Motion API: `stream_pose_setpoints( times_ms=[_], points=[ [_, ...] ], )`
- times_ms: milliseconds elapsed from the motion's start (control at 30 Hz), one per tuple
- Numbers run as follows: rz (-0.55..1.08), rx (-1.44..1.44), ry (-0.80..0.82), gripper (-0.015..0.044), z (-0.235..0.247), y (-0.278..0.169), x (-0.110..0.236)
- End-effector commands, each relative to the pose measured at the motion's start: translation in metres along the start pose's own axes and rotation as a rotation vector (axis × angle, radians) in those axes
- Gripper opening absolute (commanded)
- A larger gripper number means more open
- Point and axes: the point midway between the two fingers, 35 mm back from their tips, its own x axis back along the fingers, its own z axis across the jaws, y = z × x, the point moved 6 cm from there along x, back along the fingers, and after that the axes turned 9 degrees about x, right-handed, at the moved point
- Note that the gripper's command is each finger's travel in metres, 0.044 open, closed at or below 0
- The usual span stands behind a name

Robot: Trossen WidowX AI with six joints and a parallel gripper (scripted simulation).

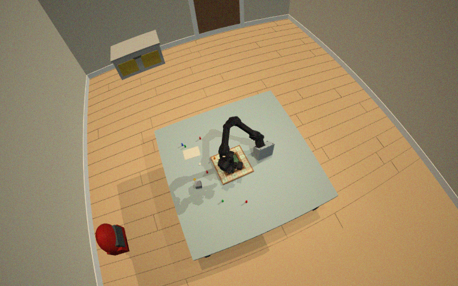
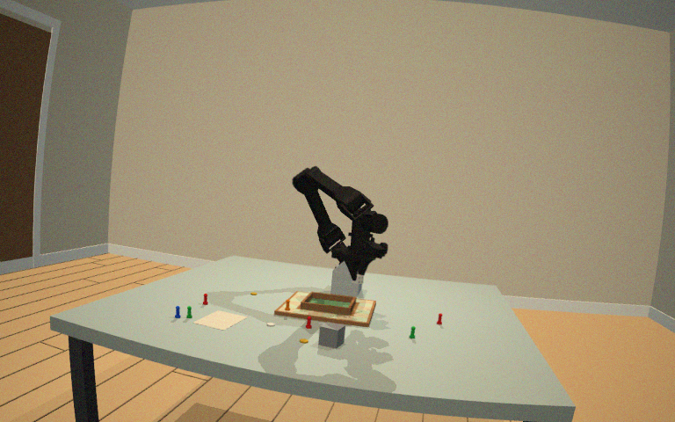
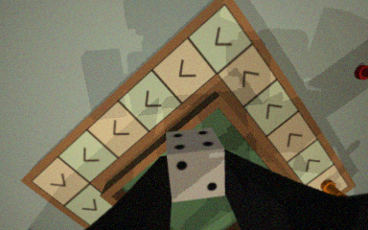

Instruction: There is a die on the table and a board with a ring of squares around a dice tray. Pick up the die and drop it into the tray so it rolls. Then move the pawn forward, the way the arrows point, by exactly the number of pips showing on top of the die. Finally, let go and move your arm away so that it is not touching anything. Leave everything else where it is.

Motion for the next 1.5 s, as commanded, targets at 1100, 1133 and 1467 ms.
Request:
stream_pose_setpoints(
  times_ms=[1100,1133,1467],
  points=[
    [-0.223,0.597,0.136,0.0,-0.007,-0.106,-0.037],
    [-0.254,0.597,0.147,0.0,-0.008,-0.107,-0.039],
    [-0.582,0.583,0.183,0.0,-0.011,-0.123,-0.05]
  ],
)
